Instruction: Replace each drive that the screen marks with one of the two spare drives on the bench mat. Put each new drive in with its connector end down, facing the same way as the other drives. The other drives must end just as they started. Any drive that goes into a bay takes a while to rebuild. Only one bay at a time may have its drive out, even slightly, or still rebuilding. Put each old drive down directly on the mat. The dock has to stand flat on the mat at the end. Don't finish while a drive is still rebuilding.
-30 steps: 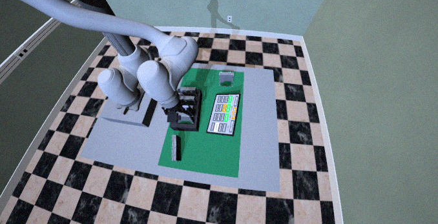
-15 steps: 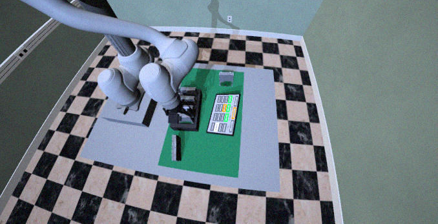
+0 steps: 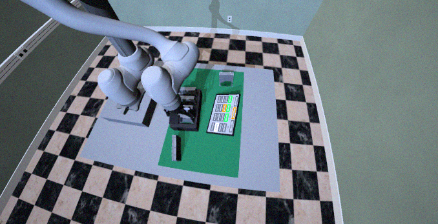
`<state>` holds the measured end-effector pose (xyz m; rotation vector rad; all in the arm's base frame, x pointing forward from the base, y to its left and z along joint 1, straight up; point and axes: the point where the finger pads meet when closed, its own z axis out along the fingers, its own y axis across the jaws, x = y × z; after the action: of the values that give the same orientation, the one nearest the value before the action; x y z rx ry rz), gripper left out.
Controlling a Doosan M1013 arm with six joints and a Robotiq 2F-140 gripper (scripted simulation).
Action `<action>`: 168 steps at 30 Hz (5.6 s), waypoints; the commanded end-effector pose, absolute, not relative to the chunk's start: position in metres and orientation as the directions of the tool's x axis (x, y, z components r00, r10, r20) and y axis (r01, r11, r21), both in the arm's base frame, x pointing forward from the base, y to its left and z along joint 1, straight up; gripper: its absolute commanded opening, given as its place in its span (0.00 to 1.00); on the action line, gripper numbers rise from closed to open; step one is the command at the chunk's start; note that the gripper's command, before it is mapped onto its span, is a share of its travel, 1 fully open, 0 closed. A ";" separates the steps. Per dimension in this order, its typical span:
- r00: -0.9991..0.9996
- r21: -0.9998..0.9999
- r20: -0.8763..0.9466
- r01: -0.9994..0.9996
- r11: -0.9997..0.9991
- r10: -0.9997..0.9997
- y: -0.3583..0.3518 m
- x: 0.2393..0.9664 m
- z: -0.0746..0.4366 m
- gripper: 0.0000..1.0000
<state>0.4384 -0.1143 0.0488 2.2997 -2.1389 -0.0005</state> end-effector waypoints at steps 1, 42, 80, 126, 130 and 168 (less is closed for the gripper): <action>0.072 0.000 0.000 -0.997 -0.072 -0.997 -0.114 0.439 0.047 0.10; 0.072 0.000 0.000 -0.997 -0.072 -0.997 -0.114 0.439 0.026 0.10; 0.072 0.000 0.000 -0.997 -0.072 -0.997 -0.114 0.439 0.025 0.89; 0.072 0.000 0.000 -0.997 -0.072 -0.997 -0.114 0.439 0.037 0.89; 0.072 0.000 0.000 -0.997 -0.072 -0.997 -0.114 0.439 0.050 0.89; 0.072 0.000 0.000 -0.997 -0.072 -0.997 -0.114 0.439 0.140 0.10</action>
<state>0.4384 -0.1143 0.1393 2.2995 -2.1390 -0.0008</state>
